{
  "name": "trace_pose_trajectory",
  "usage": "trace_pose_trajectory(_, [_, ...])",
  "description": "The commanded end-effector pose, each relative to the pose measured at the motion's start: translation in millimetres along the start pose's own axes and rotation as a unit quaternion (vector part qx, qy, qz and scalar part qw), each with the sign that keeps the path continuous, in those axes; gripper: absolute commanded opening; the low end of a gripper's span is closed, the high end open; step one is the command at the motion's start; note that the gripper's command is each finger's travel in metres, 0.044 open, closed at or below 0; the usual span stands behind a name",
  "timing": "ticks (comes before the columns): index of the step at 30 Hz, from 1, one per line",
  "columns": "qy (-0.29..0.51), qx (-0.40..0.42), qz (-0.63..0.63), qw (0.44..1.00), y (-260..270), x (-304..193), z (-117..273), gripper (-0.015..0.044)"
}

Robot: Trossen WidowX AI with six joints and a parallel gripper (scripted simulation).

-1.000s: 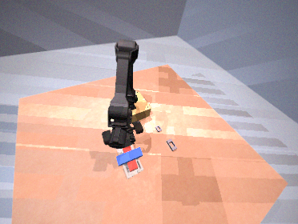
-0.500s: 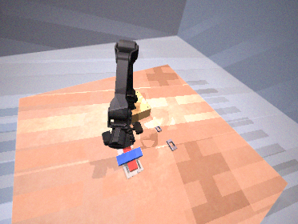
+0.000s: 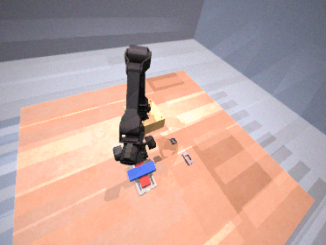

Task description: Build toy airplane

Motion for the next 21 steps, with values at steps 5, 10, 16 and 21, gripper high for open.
trace_pose_trajectory(5, [0.003,-0.002,0.003,1.0,-0.2,-0.9,-12.6,0.0067])
trace_pose_trajectory(10, [0.002,0.0,0.0,1.0,0.2,-1.1,-10.5,0.0072])
trace_pose_trajectory(16, [0.002,0.0,0.0,1.0,0.2,-1.1,-10.5,0.0])
trace_pose_trajectory(21, [0.002,0.0,0.0,1.0,0.2,-1.1,-10.5,0.0079])
Point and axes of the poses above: the point midway between the two fingers, 35 mm back from their tips, its own z axis back along the fingers, its own y axis across the jaws, x = y × z, the point moved 9 cm from there along z, back along the fingers, and after that the axes turned 13 degrees about -z, right-handed, at the moved point
